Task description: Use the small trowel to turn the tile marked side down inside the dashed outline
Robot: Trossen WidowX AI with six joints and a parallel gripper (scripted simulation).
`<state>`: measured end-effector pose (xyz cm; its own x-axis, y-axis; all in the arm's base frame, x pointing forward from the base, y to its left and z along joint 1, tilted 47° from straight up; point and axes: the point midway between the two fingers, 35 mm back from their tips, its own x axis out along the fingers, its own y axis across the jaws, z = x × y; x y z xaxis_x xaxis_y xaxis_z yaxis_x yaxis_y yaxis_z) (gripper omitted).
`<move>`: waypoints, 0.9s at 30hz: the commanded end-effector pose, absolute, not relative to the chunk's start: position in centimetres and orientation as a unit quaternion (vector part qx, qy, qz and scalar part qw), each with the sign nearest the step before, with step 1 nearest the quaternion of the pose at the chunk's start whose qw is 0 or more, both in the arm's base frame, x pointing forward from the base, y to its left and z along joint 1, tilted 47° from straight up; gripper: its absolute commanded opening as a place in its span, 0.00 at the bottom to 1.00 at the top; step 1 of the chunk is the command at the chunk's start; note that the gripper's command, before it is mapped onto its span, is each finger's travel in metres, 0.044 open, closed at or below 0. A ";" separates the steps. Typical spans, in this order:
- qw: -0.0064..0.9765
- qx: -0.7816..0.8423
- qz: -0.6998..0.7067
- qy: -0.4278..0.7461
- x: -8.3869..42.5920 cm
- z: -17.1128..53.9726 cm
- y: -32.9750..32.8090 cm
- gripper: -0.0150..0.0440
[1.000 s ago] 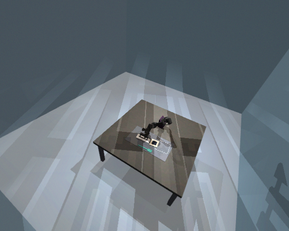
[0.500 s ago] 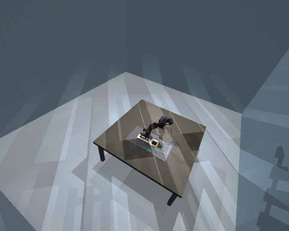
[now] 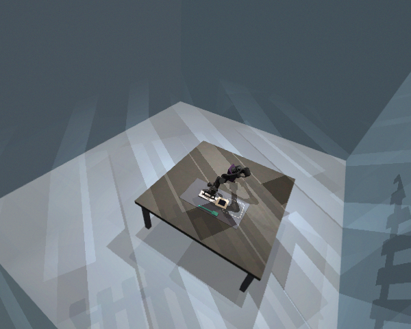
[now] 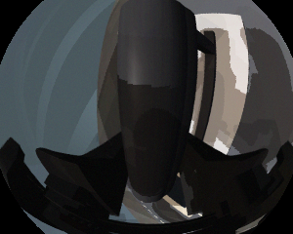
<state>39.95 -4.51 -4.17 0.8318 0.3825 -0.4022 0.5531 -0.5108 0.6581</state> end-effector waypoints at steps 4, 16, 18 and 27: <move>0.412 0.863 -0.093 0.276 40.0 -3.0 -3.4 0.25; 0.393 0.872 -0.084 0.281 39.9 -2.9 -4.0 0.25; 0.383 0.876 -0.080 0.283 39.9 -2.8 -4.3 0.25; 0.369 0.881 -0.075 0.286 39.8 -1.8 -5.1 0.25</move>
<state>39.49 -4.15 -2.90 0.8133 0.4579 -0.3591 0.5771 -0.5558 0.5984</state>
